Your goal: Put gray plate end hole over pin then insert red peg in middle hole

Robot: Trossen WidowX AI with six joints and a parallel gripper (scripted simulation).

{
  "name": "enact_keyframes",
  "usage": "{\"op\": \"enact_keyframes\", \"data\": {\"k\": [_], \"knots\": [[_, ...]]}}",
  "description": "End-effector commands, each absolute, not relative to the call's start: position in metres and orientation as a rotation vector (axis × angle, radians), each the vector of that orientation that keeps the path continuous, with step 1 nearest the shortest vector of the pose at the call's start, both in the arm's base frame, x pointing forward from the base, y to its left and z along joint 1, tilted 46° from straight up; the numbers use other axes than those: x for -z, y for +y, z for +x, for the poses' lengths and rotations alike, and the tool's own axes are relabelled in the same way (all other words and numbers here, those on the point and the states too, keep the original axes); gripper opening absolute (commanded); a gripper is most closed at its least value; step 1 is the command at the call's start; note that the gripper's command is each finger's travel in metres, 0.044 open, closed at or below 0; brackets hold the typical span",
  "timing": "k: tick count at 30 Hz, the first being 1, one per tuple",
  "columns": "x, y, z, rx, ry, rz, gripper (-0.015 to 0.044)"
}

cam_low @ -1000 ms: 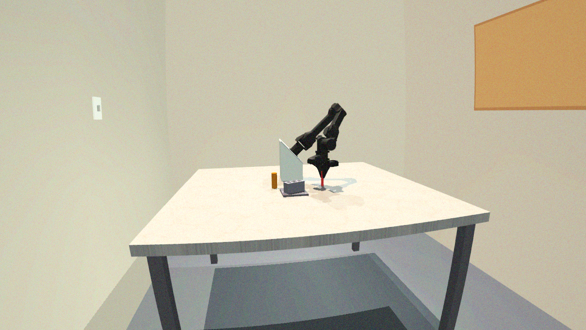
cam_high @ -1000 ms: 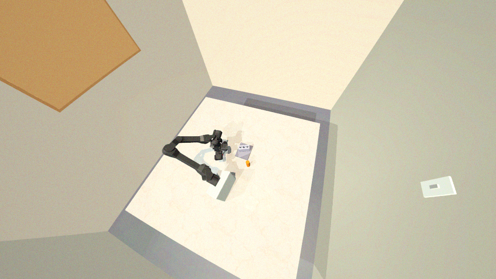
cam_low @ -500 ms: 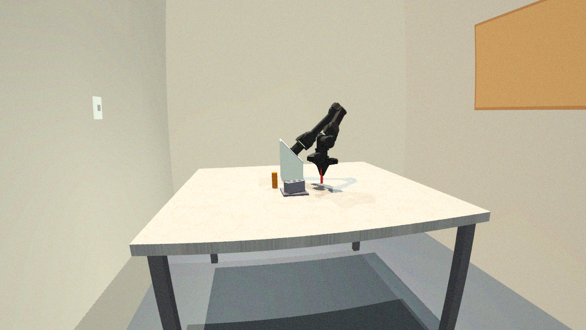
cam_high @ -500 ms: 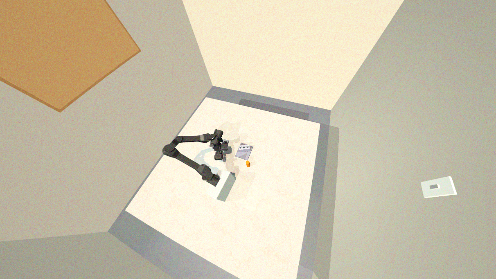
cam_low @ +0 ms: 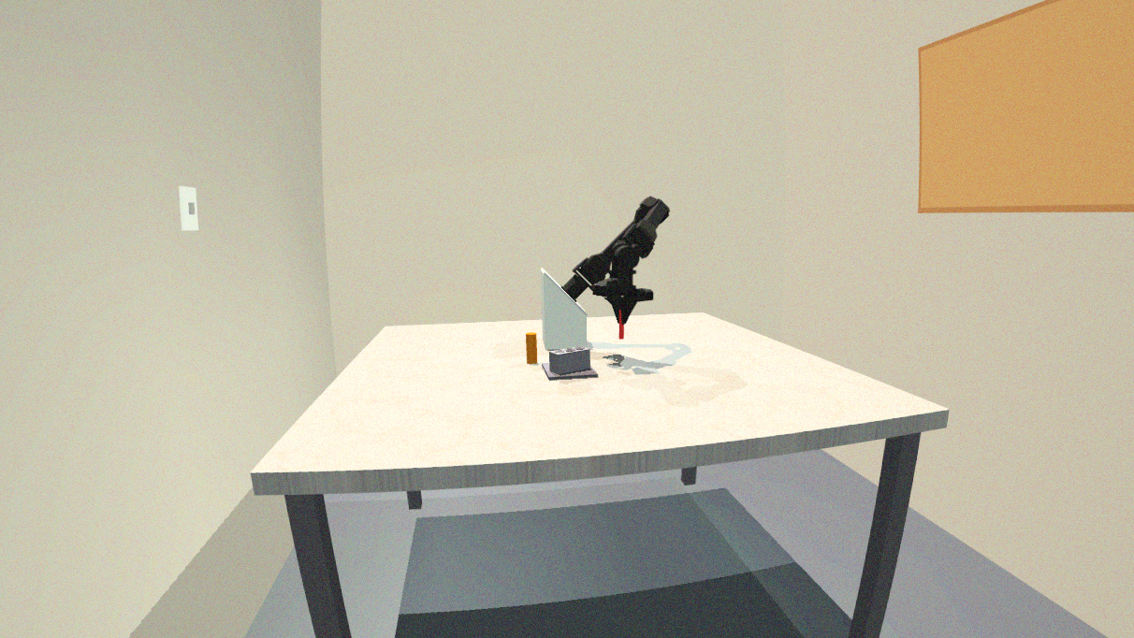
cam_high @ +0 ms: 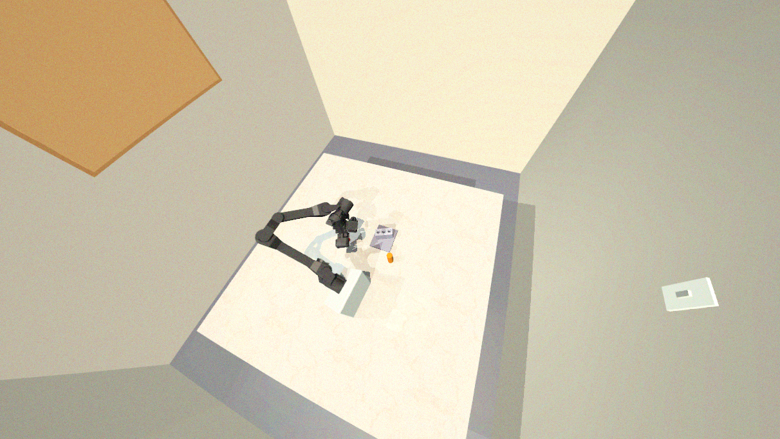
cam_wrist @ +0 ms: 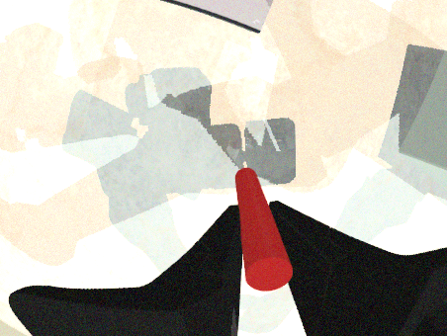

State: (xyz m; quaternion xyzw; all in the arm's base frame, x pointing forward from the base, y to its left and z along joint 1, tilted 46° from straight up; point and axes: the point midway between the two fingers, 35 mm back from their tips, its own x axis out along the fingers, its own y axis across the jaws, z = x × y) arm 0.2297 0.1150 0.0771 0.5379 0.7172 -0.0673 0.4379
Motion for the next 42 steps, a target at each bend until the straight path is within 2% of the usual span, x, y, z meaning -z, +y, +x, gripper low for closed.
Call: {"op": "enact_keyframes", "data": {"k": [1,8,42], "knots": [[-0.086,0.105,0.232,0.16,1.776,1.331,0.0],[-0.084,0.104,0.234,0.167,1.78,1.342,0.0],[-0.042,0.054,0.312,0.17,1.767,1.341,0.0]]}}
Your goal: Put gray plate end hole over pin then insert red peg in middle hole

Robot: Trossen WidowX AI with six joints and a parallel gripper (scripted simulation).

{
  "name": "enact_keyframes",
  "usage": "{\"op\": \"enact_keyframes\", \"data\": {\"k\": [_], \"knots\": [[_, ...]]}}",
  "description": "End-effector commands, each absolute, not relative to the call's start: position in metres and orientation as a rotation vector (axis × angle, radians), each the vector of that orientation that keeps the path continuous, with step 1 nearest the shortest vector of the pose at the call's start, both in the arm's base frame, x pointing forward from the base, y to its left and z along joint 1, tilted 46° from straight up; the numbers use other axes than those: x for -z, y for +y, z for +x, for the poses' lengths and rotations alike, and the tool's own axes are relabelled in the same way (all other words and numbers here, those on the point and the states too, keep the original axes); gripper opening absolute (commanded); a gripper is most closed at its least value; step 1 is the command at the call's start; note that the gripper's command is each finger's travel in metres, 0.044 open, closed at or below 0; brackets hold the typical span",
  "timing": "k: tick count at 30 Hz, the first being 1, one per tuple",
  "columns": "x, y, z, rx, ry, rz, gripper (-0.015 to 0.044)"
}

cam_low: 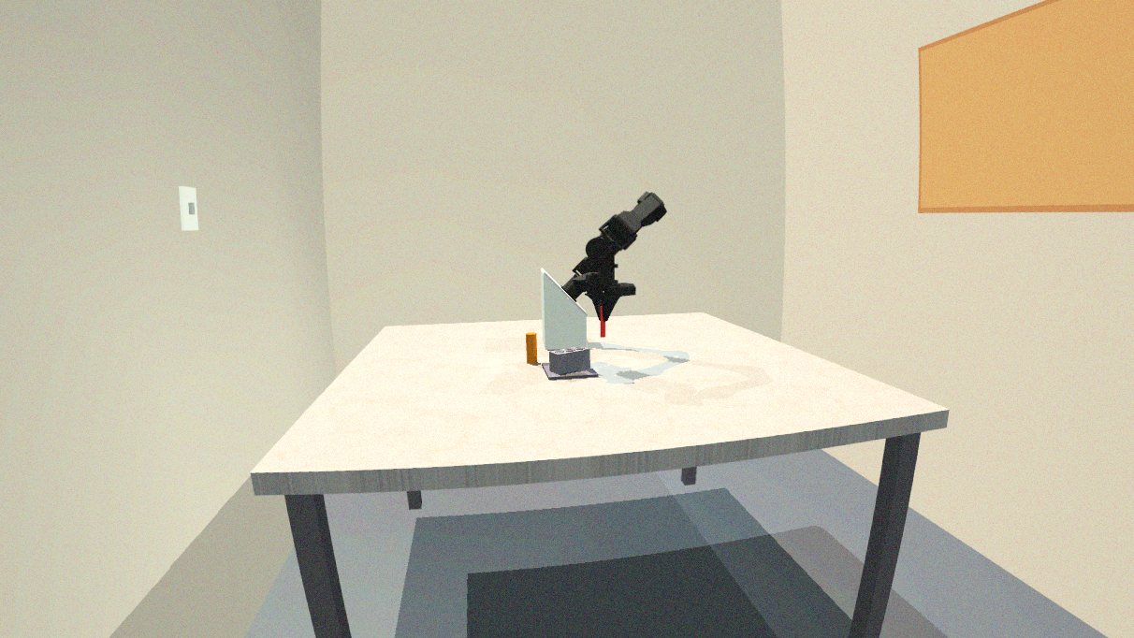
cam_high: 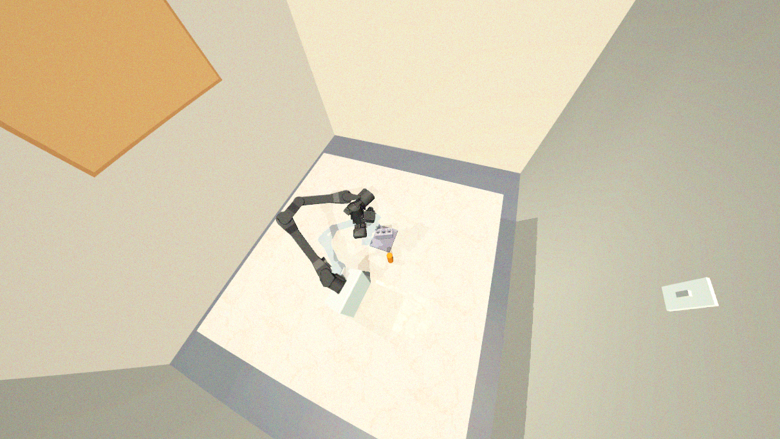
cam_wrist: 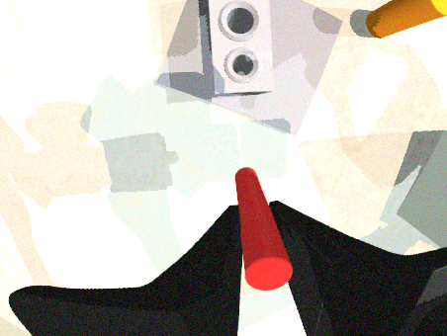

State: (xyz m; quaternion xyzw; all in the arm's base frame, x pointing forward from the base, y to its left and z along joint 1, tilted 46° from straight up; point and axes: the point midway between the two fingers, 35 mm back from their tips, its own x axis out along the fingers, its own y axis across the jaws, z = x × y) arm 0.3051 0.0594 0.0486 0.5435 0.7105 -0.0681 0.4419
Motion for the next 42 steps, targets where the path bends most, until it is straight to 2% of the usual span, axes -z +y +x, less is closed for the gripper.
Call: {"op": "enact_keyframes", "data": {"k": [1,29,42], "knots": [[-0.04,0.053,0.314,0.17,1.768,1.34,0.0],[0.018,0.003,0.355,0.15,1.772,1.335,0.0],[0.018,0.003,0.357,0.149,1.772,1.335,0.0]]}}
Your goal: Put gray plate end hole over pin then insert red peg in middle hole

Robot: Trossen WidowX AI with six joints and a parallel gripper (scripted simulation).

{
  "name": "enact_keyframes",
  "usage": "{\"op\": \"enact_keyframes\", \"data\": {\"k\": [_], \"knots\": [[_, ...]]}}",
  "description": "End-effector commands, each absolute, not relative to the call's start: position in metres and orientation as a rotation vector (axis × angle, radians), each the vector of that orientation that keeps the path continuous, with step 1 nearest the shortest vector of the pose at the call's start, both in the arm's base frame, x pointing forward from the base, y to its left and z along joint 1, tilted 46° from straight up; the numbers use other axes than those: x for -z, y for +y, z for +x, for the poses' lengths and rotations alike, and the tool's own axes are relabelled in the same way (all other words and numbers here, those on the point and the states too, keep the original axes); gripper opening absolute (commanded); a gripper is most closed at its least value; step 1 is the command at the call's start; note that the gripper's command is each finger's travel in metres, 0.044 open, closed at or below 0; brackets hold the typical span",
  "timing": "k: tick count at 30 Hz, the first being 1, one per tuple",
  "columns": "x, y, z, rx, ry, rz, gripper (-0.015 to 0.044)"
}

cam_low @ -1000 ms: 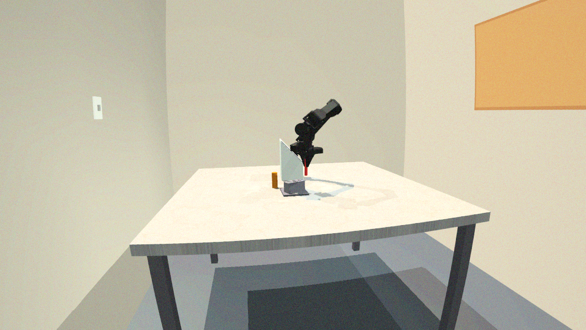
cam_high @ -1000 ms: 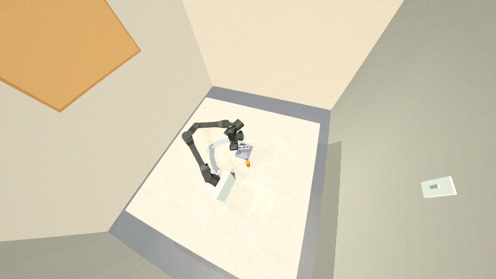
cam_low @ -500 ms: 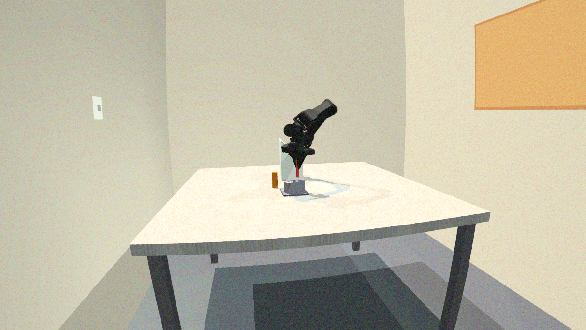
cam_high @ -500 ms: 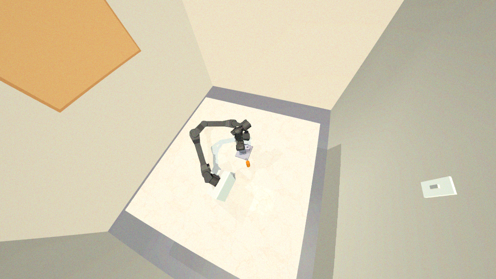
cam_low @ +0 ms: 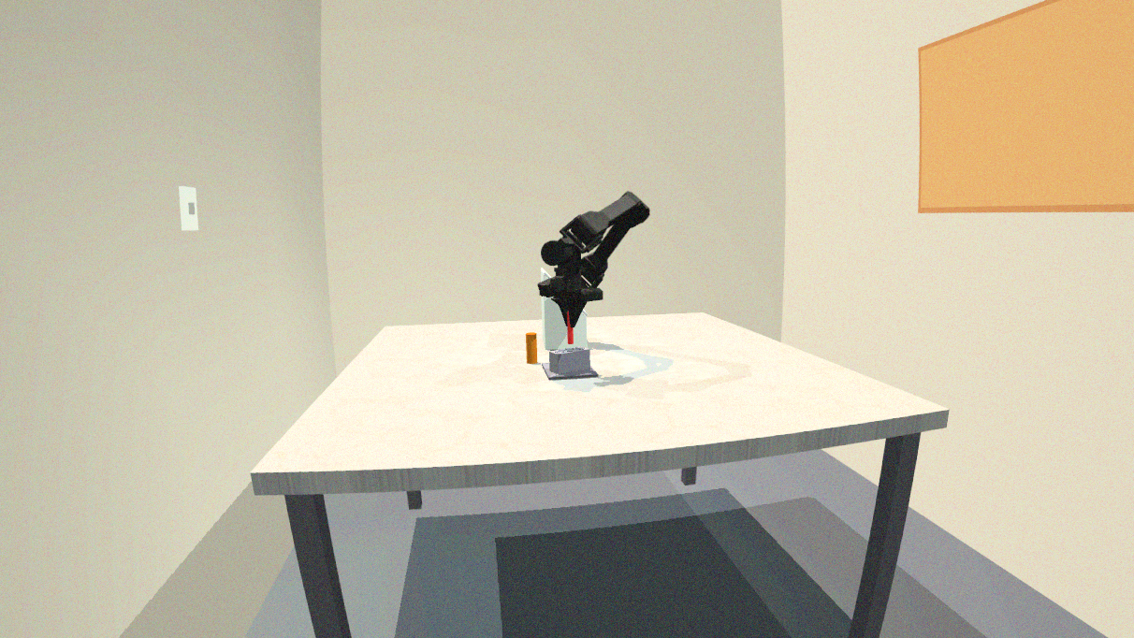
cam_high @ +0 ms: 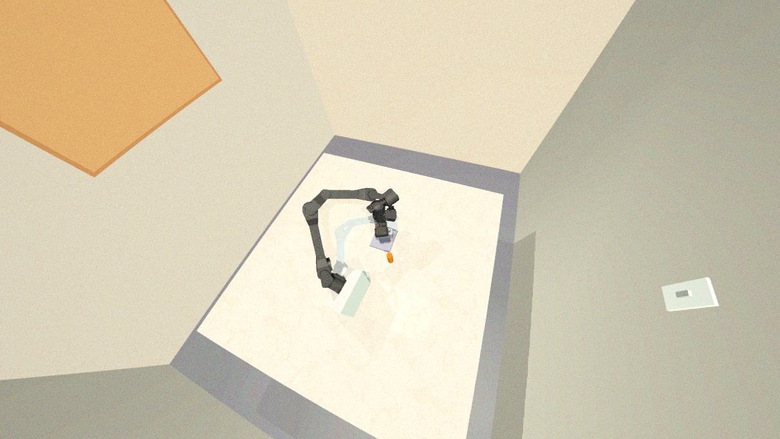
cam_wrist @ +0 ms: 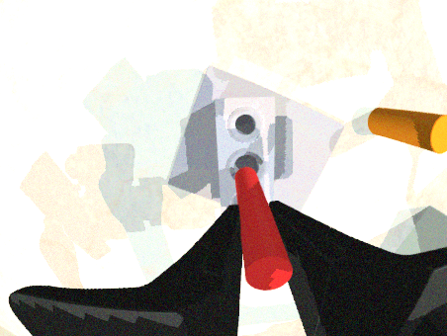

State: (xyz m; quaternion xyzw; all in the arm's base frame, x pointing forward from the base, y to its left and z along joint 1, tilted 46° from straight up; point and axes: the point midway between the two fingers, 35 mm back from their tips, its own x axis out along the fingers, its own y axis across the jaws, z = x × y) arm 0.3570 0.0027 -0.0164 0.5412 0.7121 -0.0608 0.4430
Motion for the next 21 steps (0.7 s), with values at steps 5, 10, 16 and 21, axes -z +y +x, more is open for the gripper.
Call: {"op": "enact_keyframes", "data": {"k": [5,10,16,21], "knots": [[0.0181,0.0032,0.3571,0.149,1.772,1.335,0.0],[0.0192,0.0024,0.3573,0.149,1.772,1.335,0.0],[0.0188,0.0028,0.3563,0.149,1.772,1.335,0.0],[0.0185,0.0031,0.3554,0.149,1.772,1.335,0.0]]}}
